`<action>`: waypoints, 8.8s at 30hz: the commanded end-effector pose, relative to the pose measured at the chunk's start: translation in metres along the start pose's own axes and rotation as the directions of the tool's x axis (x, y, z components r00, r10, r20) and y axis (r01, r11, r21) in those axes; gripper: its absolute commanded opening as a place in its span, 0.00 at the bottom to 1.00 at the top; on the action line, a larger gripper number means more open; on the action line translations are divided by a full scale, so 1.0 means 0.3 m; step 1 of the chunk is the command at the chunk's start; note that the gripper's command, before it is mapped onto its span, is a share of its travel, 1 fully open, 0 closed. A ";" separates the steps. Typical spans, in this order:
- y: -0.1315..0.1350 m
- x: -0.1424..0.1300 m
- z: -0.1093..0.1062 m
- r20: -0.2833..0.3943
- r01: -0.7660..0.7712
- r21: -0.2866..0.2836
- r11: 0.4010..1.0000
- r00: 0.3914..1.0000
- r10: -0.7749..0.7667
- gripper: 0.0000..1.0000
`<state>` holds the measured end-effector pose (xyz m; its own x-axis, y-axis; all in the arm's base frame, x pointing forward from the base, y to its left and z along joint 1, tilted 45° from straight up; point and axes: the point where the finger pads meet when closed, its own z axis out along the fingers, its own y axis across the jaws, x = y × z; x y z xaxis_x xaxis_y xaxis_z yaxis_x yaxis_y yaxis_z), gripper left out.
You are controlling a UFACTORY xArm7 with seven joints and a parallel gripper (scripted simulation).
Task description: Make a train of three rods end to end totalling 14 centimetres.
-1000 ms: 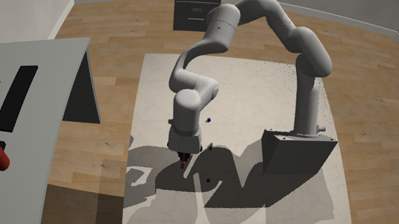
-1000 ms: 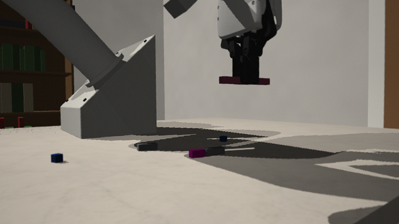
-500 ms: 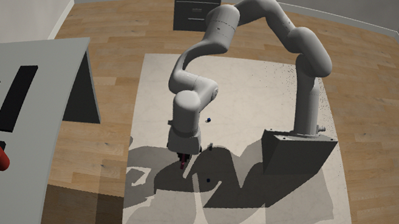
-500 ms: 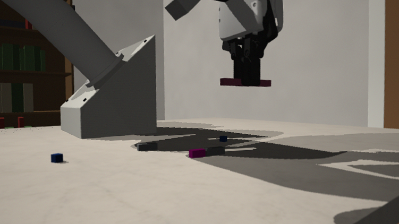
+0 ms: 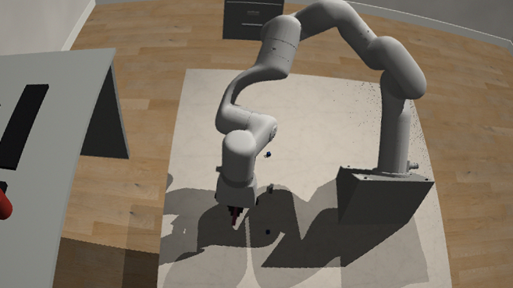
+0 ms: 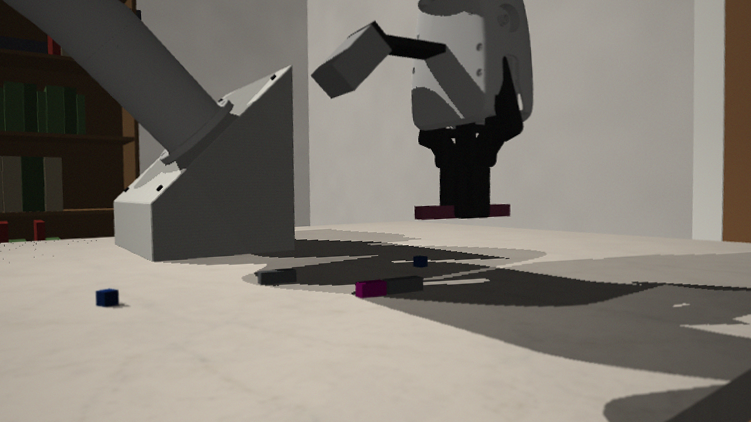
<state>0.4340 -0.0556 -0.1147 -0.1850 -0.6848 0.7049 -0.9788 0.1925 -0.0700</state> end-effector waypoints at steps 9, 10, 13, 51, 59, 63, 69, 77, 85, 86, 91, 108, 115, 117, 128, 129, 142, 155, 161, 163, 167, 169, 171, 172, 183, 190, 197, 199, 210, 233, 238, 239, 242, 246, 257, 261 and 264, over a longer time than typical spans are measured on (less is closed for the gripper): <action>-0.010 -0.010 0.115 0.004 0.000 0.005 1.000 1.000 0.000 0.04; -0.010 -0.010 0.120 0.004 0.000 0.005 1.000 1.000 0.000 0.04; -0.010 -0.010 0.128 0.004 0.000 0.005 1.000 1.000 0.000 0.04; -0.010 -0.010 0.129 0.004 0.000 0.005 1.000 1.000 0.000 0.04; -0.010 -0.011 0.129 0.004 0.000 0.005 1.000 1.000 0.000 0.04; -0.009 -0.011 0.129 0.004 0.000 0.005 1.000 1.000 0.000 0.04; -0.009 -0.012 0.129 0.004 0.000 0.005 1.000 1.000 0.000 0.04; -0.009 -0.012 0.129 0.004 0.000 0.005 1.000 1.000 0.000 0.04; -0.009 -0.012 0.129 0.004 0.000 0.005 1.000 1.000 0.000 0.04; -0.009 -0.012 0.129 0.004 0.000 0.005 1.000 1.000 0.000 0.04; -0.009 -0.012 0.130 0.004 0.000 0.005 1.000 1.000 0.000 0.04; -0.009 -0.012 0.162 0.004 0.000 0.005 1.000 1.000 0.000 0.04; -0.009 -0.012 0.168 0.004 0.000 0.005 1.000 1.000 0.000 0.04; -0.009 -0.012 0.168 0.004 0.000 0.005 1.000 1.000 0.000 0.04; -0.009 -0.012 0.168 0.004 0.000 0.005 1.000 1.000 0.000 0.04; -0.009 -0.012 0.168 0.004 0.000 0.005 1.000 1.000 0.000 0.04; -0.009 -0.012 0.168 0.004 0.000 0.005 1.000 1.000 0.000 0.04; -0.009 -0.012 0.168 0.004 0.000 0.005 1.000 1.000 0.000 0.12; -0.009 -0.012 0.168 0.004 0.000 0.005 1.000 1.000 0.000 0.20; -0.009 -0.012 0.168 0.004 0.000 0.005 1.000 1.000 0.000 0.20; -0.009 -0.012 0.168 0.004 0.000 0.005 1.000 1.000 0.000 0.24; -0.009 -0.012 0.168 0.004 0.000 0.005 1.000 1.000 0.000 0.24; -0.009 -0.012 0.168 0.004 0.000 0.005 1.000 1.000 0.000 0.24; -0.009 -0.012 0.168 0.004 0.000 0.005 1.000 1.000 0.000 0.24; -0.009 -0.012 0.123 0.004 0.000 0.005 1.000 1.000 0.000 0.24; -0.008 -0.012 0.043 0.004 0.000 0.005 1.000 1.000 0.000 0.24; -0.008 -0.011 -0.081 0.004 0.000 0.005 1.000 1.000 0.000 0.24; -0.008 -0.011 -0.105 0.004 0.000 0.005 1.000 1.000 0.000 0.24; -0.008 -0.011 -0.132 0.004 0.000 0.005 1.000 1.000 0.000 1.00; -0.008 -0.011 -0.143 0.004 0.000 0.005 1.000 1.000 0.000 1.00; -0.007 -0.011 -0.181 0.004 0.000 0.005 1.000 1.000 0.000 1.00; -0.007 -0.011 -0.181 0.004 0.000 0.005 1.000 1.000 0.000 1.00; -0.007 -0.011 -0.227 0.004 0.000 0.005 1.000 1.000 0.000 1.00; -0.007 -0.010 -0.299 0.004 0.000 0.005 1.000 1.000 0.000 1.00; -0.006 -0.010 -0.411 0.004 0.000 0.005 1.000 1.000 0.000 1.00; -0.006 -0.010 -0.421 0.004 0.000 0.005 1.000 1.000 0.000 1.00; -0.006 -0.010 -0.421 0.004 0.000 0.005 1.000 1.000 0.000 1.00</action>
<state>0.4461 0.0317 -0.0291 -0.1853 -0.6850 0.7046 -0.9789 0.1918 -0.0709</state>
